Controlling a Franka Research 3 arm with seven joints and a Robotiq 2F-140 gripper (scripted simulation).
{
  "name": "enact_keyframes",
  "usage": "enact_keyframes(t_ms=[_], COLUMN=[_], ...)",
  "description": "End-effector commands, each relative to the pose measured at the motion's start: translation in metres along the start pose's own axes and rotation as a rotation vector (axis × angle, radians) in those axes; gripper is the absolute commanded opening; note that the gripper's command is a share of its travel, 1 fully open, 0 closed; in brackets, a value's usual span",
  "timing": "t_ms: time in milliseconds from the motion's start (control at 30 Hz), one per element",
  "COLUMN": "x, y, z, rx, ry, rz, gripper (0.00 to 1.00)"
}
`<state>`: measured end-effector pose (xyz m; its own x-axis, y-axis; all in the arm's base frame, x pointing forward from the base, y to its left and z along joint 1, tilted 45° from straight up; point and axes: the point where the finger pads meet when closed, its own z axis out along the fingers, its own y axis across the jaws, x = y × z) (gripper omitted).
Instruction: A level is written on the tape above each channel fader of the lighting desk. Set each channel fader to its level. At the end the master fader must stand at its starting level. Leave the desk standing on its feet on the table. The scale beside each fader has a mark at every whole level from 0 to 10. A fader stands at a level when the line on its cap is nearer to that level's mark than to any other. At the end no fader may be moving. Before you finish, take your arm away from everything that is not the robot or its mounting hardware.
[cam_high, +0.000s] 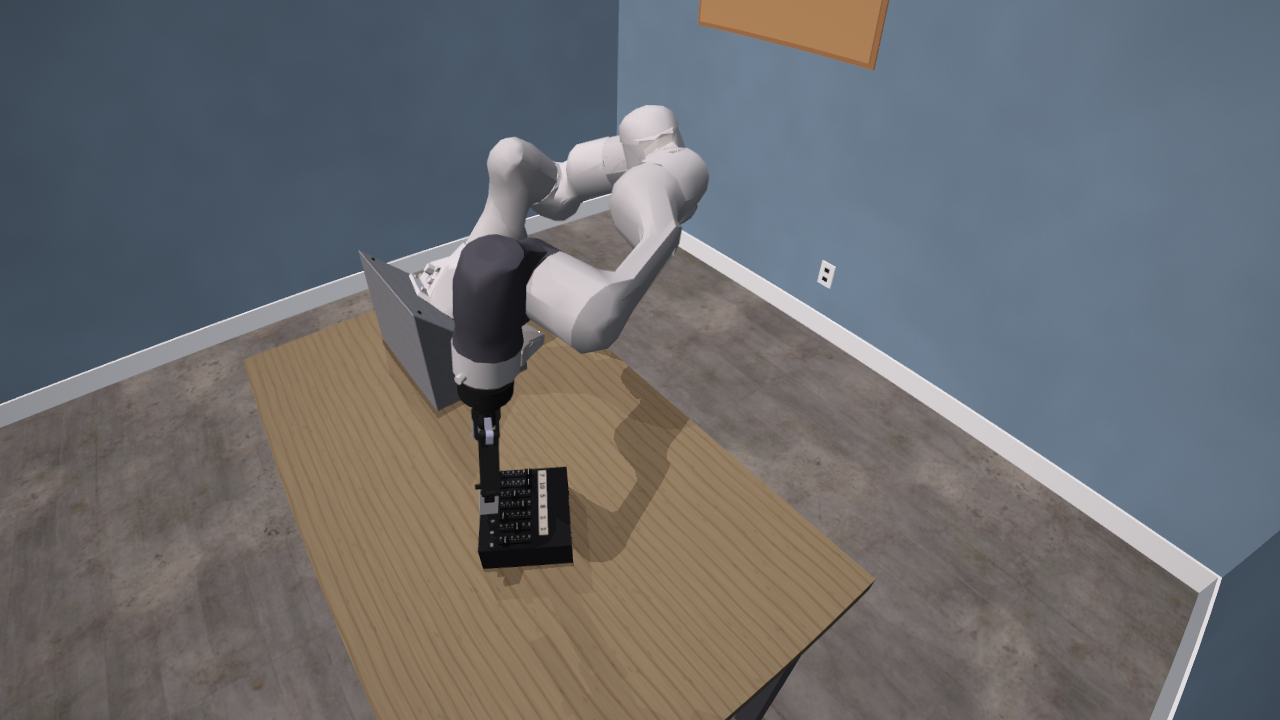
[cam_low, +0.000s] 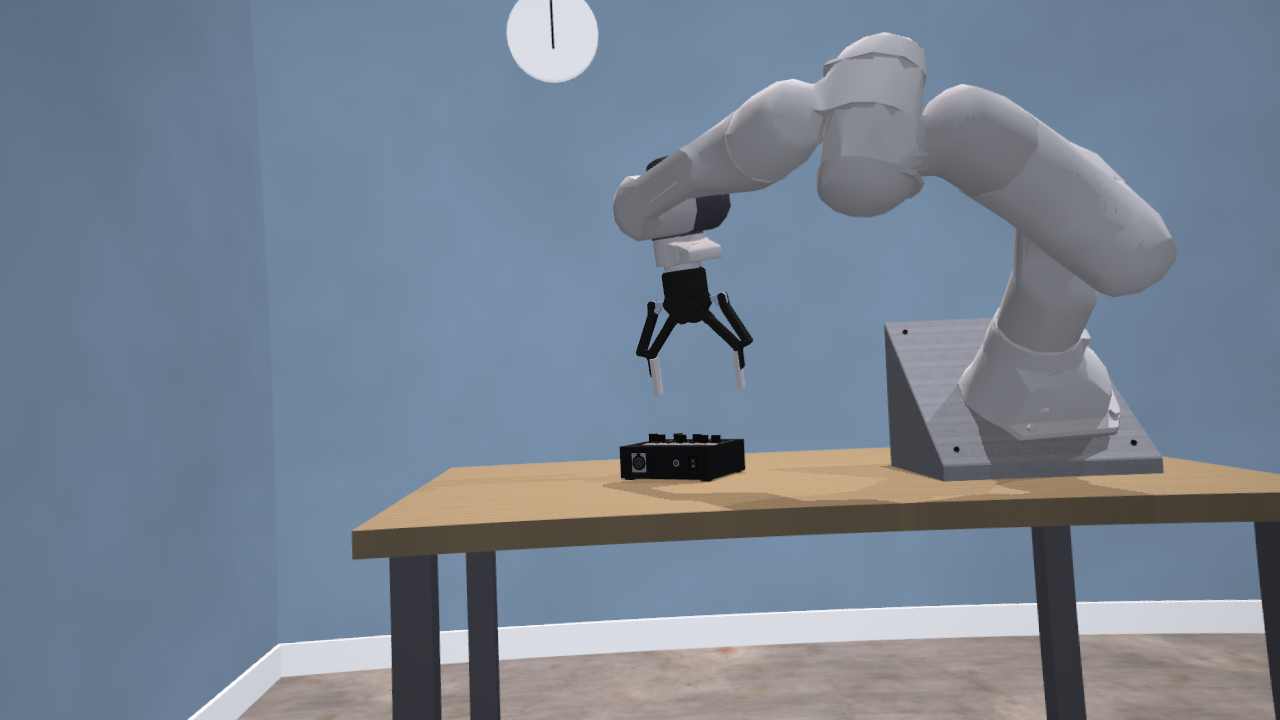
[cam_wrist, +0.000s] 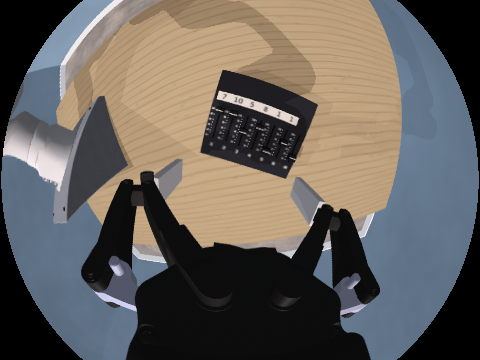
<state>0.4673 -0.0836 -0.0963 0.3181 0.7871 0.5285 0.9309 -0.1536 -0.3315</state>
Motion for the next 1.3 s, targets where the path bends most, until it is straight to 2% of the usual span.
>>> enact_keyframes(t_ms=[0,333,400,433,800,900,967,1000,1267], x=[0.002,0.019,0.019,0.021,0.039,0.041,0.041,0.042,0.044], y=[0.001,0.006,0.006,0.006,0.011,0.012,0.012,0.012,0.012], z=[-0.006,-0.027,-0.027,-0.029,-0.05,-0.053,-0.053,-0.053,-0.055], rx=[-0.009,-0.02,-0.02,-0.026,-0.045,-0.051,-0.051,-0.056,-0.064], ry=[0.008,0.016,0.016,0.016,0.01,0.006,0.006,0.002,-0.002], rz=[-0.279,-0.562,-0.562,-0.64,-0.954,-1.04,-1.04,-1.117,-1.335], gripper=[1.0,1.0,1.0,1.0,1.0,1.0,1.0,1.0,1.0])
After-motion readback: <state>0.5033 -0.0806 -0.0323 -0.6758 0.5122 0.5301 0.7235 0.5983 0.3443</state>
